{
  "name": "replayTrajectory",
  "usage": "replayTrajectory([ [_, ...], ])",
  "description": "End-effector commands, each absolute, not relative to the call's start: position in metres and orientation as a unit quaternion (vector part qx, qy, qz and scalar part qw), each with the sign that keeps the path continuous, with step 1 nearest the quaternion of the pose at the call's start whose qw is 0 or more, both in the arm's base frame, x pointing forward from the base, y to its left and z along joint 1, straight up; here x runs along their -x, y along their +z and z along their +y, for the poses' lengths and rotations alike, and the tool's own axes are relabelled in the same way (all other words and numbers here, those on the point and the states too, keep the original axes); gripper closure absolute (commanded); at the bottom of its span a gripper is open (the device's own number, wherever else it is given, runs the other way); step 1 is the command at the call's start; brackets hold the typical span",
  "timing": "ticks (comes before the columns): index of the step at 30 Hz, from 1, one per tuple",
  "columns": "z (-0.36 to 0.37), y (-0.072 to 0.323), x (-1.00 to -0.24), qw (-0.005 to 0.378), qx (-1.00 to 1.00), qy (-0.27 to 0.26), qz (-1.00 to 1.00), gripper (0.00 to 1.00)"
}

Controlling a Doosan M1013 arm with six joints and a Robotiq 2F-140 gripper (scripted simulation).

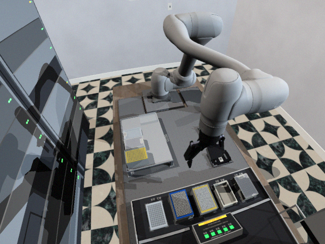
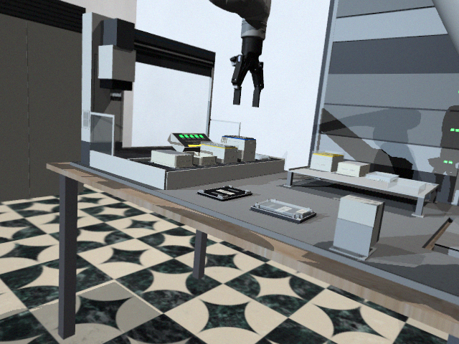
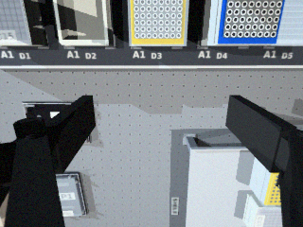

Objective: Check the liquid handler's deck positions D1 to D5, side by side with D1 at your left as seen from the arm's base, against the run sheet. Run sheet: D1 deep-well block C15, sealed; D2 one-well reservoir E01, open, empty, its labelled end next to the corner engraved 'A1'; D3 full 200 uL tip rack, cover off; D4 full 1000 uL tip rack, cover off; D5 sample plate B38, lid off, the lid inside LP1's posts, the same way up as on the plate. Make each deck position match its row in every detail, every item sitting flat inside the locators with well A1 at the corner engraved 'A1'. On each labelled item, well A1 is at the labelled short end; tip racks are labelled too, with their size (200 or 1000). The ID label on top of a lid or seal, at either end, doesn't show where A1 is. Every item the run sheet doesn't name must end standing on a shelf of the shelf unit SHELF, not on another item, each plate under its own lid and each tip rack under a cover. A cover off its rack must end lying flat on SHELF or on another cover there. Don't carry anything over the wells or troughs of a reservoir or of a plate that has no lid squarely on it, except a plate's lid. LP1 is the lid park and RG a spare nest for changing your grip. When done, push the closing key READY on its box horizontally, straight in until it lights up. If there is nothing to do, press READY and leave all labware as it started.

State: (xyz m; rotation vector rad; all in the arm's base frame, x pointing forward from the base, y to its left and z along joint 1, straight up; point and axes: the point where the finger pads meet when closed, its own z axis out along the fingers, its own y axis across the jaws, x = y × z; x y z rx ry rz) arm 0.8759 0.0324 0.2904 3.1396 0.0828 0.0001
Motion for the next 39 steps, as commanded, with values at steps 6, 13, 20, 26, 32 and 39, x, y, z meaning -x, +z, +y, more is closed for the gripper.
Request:
replayTrajectory([
  [6,0.034,0.292,-0.922,0.0,-1.0,0.0,0.026,0.21],
  [13,0.035,0.292,-0.952,0.0,-1.0,0.0,0.026,0.21],
  [20,0.036,0.292,-0.982,0.0,-1.0,0.0,0.026,0.21],
  [26,0.036,0.292,-0.991,0.0,-1.0,0.0,0.026,0.21],
  [32,0.036,0.292,-0.991,0.0,-1.0,0.0,0.026,0.21],
  [39,0.036,0.292,-0.991,0.0,-1.0,0.0,0.026,0.21],
])
